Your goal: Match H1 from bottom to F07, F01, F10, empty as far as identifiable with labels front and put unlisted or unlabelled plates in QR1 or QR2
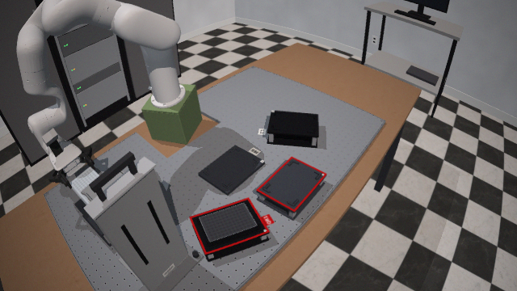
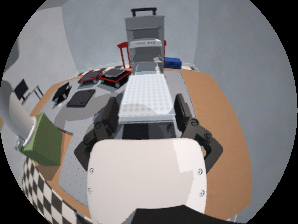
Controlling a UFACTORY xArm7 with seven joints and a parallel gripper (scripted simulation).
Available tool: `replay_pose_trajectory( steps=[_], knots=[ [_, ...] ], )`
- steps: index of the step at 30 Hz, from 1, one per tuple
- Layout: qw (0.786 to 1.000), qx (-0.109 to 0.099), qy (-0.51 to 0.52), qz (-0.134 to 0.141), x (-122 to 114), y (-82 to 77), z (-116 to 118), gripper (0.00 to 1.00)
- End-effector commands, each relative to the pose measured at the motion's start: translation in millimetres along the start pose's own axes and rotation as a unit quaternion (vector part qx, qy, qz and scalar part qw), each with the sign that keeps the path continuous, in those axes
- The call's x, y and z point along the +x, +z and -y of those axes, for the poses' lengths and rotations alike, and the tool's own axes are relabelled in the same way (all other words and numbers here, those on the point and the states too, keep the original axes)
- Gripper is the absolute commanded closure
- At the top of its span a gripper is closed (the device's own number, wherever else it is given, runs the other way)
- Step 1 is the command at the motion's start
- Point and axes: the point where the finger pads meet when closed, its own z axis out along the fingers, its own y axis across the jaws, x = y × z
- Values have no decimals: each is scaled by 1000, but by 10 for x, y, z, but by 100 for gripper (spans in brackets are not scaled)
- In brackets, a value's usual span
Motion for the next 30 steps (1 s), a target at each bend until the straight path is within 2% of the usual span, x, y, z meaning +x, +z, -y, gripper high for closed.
replay_pose_trajectory(
  steps=[1,30],
  knots=[
    [1000,0,-1,0,-47,-4,-8,100],
    [1000,0,-1,0,-464,-4,-8,100]
  ],
)
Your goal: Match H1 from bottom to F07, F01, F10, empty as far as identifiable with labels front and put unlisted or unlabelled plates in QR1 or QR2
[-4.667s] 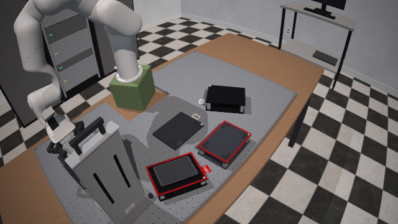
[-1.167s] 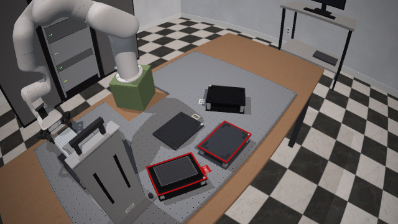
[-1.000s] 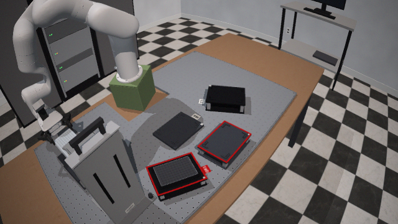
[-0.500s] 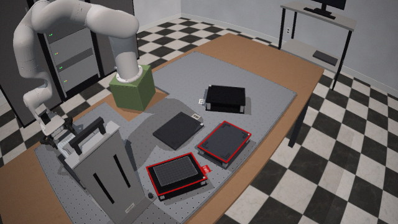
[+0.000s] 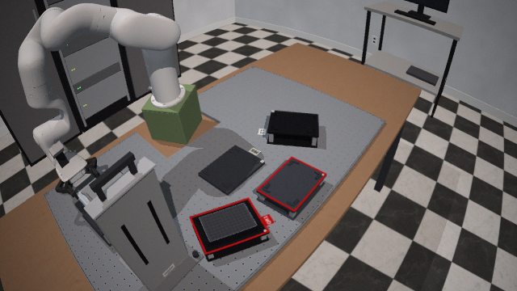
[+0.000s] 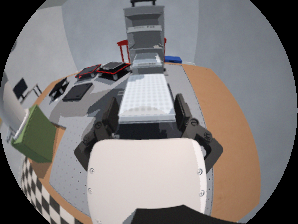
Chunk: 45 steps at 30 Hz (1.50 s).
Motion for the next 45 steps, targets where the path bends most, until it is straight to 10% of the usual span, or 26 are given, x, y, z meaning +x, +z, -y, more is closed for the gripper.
replay_pose_trajectory(
  steps=[1,45],
  knots=[
    [1000,0,-2,0,-36,-5,-12,100],
    [1000,0,-2,0,-150,-5,-12,100]
  ],
)
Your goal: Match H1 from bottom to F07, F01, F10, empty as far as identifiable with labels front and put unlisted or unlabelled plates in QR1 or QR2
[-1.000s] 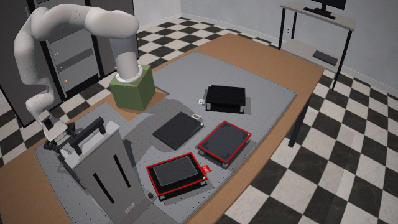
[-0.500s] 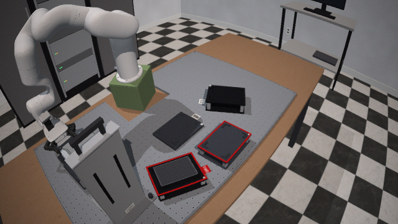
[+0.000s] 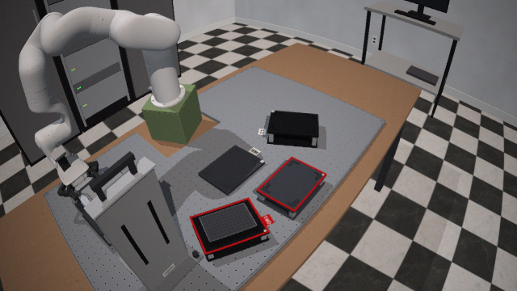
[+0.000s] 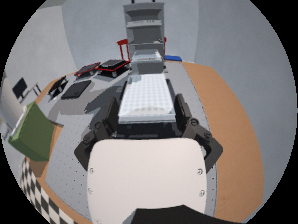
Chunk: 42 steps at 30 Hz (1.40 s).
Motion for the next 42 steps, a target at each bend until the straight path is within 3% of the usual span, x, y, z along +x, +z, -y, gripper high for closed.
replay_pose_trajectory(
  steps=[1,42],
  knots=[
    [1000,0,-1,0,-1,-5,-10,100],
    [1000,0,-2,0,-95,-5,-10,100]
  ],
)
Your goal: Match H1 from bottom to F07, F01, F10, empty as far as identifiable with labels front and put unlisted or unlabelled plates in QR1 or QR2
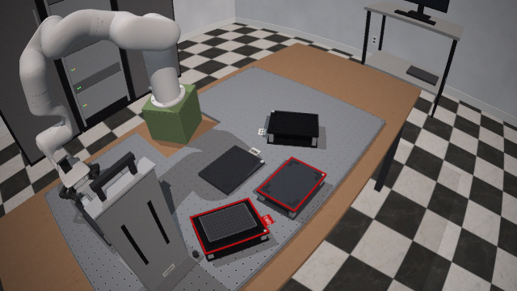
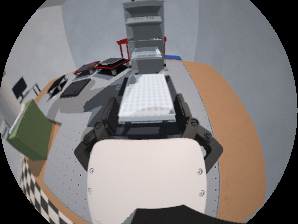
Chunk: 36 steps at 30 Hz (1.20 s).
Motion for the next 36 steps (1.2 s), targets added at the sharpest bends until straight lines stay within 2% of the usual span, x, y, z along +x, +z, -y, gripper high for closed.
replay_pose_trajectory(
  steps=[1,8,9,36],
  knots=[
    [1000,0,-1,0,9,-5,-10,100],
    [1000,0,-2,0,10,-5,-10,100],
    [1000,0,-2,0,10,-5,-10,0],
    [1000,0,-1,0,10,-4,-10,0]
  ],
)
